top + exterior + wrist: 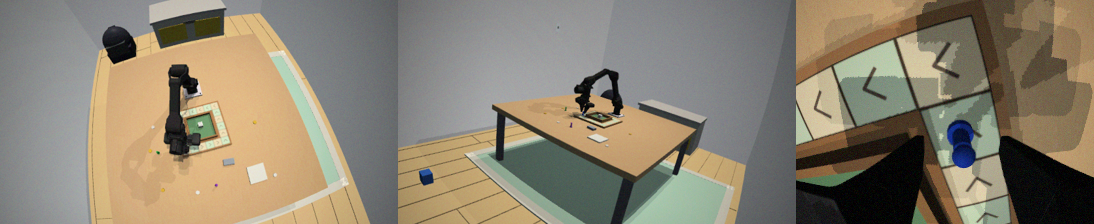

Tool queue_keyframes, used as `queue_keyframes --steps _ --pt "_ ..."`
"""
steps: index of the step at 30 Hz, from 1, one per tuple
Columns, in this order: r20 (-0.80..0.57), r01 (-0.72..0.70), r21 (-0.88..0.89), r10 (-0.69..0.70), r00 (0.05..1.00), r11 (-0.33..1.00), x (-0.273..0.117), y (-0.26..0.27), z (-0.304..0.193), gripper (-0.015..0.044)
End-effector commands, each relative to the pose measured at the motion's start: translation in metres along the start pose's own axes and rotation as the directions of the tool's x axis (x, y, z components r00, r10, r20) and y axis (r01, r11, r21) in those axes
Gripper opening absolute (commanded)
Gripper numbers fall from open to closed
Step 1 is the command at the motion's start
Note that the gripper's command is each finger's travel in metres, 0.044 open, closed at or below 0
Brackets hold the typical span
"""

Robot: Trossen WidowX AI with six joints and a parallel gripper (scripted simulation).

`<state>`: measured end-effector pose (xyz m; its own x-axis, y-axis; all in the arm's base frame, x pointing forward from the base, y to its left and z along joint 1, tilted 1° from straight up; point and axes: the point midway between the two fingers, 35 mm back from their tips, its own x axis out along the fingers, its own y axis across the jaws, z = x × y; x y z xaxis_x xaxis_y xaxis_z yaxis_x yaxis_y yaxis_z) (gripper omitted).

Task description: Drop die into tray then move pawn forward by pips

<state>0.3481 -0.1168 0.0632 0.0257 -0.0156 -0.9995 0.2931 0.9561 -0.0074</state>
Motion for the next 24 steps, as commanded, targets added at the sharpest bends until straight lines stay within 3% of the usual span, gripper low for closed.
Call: queue_keyframes --steps 1,4,10,16,24 --pt "-0.008 0.001 -0.003 -0.001 1.000 1.000 0.010 0.000 -0.003 0.0200" --pt "-0.008 0.001 -0.003 -0.001 1.000 1.000 0.013 0.000 -0.003 0.0200" --pt "-0.008 0.001 -0.003 -0.001 1.000 1.000 0.013 0.000 -0.003 0.0043" --pt "-0.008 0.001 -0.003 -0.001 1.000 1.000 0.013 0.000 -0.003 0.0003" --pt "-0.008 0.001 -0.003 -0.001 1.000 1.000 -0.010 0.000 0.001 0.0000"
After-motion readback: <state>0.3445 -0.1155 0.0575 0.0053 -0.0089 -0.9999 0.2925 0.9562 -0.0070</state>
